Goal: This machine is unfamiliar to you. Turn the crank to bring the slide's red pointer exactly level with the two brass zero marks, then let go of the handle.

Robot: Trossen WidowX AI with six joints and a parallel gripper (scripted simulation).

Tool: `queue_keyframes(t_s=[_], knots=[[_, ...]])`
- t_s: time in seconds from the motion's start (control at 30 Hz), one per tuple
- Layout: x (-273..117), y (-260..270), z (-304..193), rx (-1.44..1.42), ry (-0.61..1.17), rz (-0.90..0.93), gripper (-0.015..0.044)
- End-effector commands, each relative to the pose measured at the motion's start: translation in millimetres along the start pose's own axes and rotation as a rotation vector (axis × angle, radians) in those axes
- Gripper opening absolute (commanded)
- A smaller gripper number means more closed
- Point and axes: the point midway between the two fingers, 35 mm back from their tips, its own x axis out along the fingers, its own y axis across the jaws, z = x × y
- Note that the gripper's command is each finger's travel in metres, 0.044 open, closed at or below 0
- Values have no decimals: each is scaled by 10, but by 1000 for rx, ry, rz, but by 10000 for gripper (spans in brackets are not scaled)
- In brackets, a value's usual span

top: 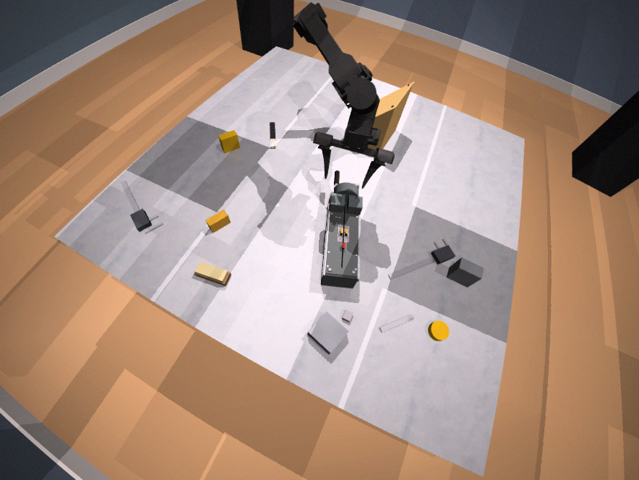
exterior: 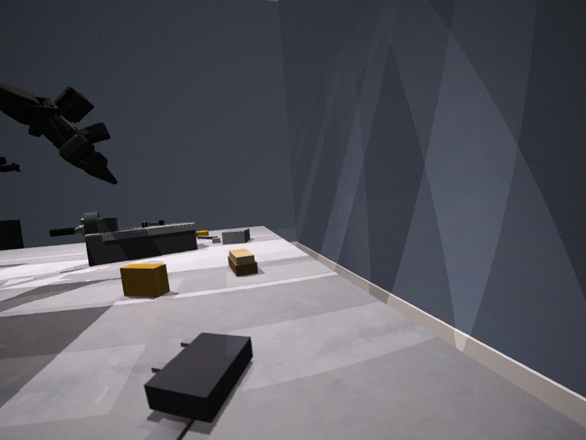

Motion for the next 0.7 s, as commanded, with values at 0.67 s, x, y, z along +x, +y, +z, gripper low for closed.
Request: queue_keyframes(t_s=[0.67], knots=[[-616, -249, -771, -77, -44, 129, 440]])
